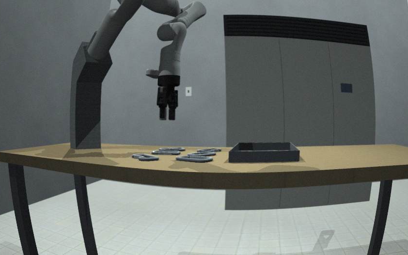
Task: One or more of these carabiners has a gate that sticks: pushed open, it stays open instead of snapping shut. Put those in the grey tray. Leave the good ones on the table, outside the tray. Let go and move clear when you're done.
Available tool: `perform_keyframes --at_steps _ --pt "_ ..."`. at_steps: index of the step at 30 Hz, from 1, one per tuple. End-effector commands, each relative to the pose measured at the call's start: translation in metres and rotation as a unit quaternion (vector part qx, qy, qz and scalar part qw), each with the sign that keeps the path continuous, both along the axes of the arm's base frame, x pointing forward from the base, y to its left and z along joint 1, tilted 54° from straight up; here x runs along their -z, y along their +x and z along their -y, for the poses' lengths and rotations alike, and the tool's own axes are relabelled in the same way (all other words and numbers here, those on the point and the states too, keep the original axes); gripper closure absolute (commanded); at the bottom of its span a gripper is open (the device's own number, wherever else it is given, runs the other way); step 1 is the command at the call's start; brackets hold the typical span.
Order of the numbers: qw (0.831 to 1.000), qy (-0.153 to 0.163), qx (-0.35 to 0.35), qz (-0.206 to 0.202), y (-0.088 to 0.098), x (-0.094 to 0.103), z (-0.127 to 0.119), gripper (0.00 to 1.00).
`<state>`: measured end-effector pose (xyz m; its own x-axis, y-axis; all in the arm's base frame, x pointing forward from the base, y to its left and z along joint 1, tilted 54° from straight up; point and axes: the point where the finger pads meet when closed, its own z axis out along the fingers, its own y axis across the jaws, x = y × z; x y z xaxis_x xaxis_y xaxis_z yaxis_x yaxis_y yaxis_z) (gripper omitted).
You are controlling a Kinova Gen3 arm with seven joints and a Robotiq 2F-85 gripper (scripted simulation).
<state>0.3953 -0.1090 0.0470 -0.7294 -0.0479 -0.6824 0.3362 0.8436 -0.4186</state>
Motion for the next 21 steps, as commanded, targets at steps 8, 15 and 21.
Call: perform_keyframes --at_steps 8,15,21 --pt "1.000 0.000 0.002 -0.001 0.009 0.016 0.022 0.00" --pt "1.000 0.001 -0.001 0.000 0.040 0.045 0.048 0.00" --pt "1.000 0.001 -0.001 0.000 0.040 0.045 0.048 0.00"
